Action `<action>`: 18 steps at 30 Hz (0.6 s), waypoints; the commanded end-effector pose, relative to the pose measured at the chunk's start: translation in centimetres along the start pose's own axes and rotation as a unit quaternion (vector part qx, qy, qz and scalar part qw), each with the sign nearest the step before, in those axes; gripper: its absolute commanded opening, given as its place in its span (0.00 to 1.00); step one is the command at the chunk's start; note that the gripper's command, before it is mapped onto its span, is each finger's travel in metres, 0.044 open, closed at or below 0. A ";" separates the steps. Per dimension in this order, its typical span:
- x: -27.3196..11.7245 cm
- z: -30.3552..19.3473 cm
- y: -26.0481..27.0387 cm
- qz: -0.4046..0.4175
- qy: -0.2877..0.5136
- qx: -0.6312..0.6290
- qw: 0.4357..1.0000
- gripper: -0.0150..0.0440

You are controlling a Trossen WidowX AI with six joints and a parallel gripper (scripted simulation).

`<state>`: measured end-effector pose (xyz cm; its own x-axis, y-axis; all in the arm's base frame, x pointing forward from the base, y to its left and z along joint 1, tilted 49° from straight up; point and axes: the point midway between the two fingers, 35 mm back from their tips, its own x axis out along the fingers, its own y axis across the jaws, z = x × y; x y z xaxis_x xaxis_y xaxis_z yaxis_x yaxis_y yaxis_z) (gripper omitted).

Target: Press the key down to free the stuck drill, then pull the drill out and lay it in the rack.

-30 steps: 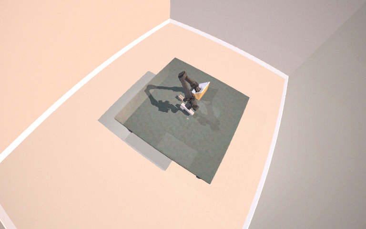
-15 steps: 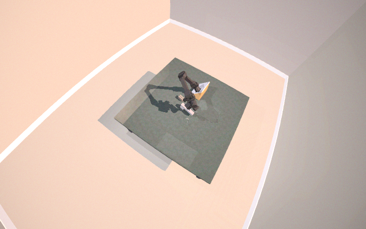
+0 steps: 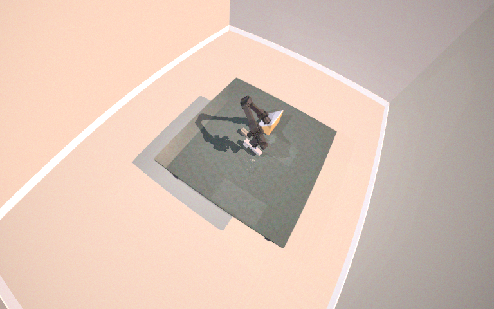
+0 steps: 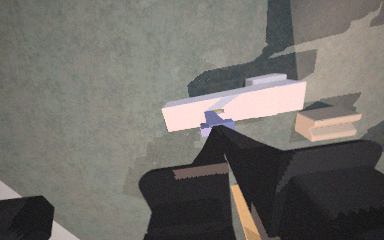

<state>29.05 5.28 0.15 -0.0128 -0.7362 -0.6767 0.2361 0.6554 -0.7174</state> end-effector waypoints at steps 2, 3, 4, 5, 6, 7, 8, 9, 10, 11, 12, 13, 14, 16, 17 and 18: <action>1.2 -0.5 -0.1 -0.007 0.012 -0.003 1.000 0.25; 1.2 -0.6 -0.1 -0.007 0.012 -0.003 1.000 0.25; 1.3 -0.6 -0.1 -0.007 0.012 -0.003 1.000 0.25; 1.3 -0.6 -0.1 -0.007 0.012 -0.003 1.000 0.25; 1.4 -0.6 -0.1 -0.007 0.012 -0.003 1.000 0.25; 1.4 -0.7 -0.2 -0.007 0.012 -0.003 1.000 0.25; 1.4 -0.7 -0.2 -0.007 0.012 -0.003 1.000 0.25; 1.5 -0.7 -0.2 -0.007 0.012 -0.003 1.000 0.25; 1.5 -0.7 -0.2 -0.007 0.012 -0.003 1.000 0.25; 1.5 -0.7 -0.2 -0.007 0.012 -0.003 1.000 0.25; 1.6 -0.8 -0.2 -0.007 0.012 -0.003 1.000 0.25; 1.6 -0.8 -0.2 -0.007 0.012 -0.003 1.000 0.25; 1.7 -0.8 -0.2 -0.007 0.012 -0.003 1.000 0.25; 1.8 -0.8 -0.2 -0.007 0.012 -0.003 1.000 0.25; 1.8 -0.8 -0.2 -0.007 0.012 -0.003 1.000 0.25; 1.9 -0.8 -0.2 -0.007 0.012 -0.003 1.000 0.25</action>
<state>28.89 5.13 -0.04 0.0010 -0.7343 -0.6788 0.2394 0.6593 -0.7128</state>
